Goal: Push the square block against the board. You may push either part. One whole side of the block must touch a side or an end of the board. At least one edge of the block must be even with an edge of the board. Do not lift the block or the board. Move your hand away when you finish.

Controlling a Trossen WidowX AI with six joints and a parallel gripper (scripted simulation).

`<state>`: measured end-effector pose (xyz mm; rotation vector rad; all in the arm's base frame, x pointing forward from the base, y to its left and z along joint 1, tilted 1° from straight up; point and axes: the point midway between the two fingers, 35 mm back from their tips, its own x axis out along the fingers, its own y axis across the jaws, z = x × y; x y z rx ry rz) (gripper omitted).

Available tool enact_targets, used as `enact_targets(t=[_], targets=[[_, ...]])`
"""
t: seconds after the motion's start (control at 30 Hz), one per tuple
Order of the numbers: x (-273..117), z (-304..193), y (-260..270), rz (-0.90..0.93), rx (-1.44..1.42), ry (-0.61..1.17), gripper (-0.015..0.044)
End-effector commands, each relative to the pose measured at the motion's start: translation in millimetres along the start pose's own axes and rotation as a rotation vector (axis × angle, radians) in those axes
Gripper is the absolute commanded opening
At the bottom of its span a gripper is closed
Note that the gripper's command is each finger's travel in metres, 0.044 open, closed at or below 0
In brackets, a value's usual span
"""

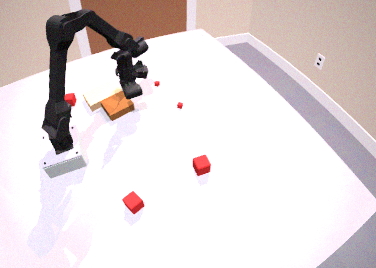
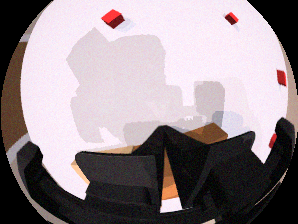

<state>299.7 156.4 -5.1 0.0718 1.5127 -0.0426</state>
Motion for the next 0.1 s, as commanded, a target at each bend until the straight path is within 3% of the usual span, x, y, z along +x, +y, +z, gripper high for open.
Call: enact_targets(t=[0.0, 0.07], targets=[[2.6, 2.4, -0.7, -0.005, 0.004, 0.01, 0.0], [2.5, 5.7, -0.4, -0.005, 0.004, 0.01, 0.0]])
